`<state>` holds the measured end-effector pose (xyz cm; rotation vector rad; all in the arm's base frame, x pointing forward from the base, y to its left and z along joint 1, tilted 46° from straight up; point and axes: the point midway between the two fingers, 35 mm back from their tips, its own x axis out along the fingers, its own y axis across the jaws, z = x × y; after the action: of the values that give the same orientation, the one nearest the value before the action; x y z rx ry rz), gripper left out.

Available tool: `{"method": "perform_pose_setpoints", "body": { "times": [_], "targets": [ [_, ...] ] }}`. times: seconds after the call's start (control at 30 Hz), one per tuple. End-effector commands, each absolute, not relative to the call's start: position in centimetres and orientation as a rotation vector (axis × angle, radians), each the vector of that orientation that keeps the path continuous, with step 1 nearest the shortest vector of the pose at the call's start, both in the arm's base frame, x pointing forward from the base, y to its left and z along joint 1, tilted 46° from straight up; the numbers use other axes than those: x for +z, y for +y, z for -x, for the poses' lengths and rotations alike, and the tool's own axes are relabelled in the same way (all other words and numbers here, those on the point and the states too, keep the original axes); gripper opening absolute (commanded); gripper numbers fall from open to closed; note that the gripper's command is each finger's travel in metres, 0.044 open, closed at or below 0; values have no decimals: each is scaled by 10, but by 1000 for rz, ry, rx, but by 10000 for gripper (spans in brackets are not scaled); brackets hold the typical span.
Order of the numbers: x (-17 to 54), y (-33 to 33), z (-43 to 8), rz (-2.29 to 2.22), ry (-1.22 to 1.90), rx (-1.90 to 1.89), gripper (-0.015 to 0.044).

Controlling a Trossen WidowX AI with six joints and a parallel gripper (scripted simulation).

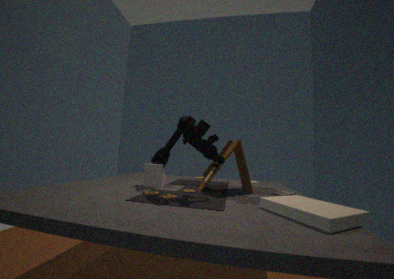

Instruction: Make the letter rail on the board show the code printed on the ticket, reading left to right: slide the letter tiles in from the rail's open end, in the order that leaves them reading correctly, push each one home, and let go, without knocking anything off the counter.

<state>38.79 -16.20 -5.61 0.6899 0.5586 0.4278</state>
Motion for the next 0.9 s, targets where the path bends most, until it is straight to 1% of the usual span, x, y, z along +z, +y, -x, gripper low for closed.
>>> {"method": "perform_pose_setpoints", "body": {
  "times": [0.0, 0.87],
  "targets": [
    [-55, -159, -387, -694, 558, 431, 0],
    [-47, -149, -383, -695, 559, 431, 0]
  ]
}}
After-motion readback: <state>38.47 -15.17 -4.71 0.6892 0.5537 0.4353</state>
